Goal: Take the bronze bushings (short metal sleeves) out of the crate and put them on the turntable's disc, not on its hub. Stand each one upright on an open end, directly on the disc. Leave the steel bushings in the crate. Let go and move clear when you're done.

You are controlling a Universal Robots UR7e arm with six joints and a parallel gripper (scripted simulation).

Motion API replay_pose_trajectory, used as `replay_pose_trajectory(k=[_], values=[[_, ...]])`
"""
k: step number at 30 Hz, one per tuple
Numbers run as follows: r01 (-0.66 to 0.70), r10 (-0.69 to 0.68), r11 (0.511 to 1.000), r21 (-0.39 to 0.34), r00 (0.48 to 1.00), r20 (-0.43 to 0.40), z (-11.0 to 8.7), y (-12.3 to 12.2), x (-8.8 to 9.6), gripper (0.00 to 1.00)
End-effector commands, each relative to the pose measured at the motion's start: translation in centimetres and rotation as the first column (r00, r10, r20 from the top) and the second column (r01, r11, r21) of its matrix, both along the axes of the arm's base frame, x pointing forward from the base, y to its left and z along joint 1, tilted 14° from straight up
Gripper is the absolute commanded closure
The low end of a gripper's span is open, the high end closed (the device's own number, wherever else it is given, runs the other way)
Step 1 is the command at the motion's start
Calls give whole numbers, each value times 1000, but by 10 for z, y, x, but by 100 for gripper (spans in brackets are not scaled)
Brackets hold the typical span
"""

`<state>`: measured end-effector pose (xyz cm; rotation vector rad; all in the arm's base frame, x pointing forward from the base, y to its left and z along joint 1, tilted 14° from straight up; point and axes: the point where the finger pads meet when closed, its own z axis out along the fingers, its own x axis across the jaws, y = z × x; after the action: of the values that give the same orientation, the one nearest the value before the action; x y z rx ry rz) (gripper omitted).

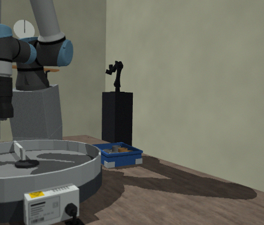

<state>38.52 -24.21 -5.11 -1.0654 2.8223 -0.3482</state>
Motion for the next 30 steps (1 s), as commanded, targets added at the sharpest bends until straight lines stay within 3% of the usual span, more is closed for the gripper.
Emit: replay_pose_trajectory(k=[1, 30], values=[[0, 0, 1000, -1, 1000, 1, 1, 0, 0, 62], [0, 0, 1000, -1, 1000, 1, 0, 4, 1, 64]])
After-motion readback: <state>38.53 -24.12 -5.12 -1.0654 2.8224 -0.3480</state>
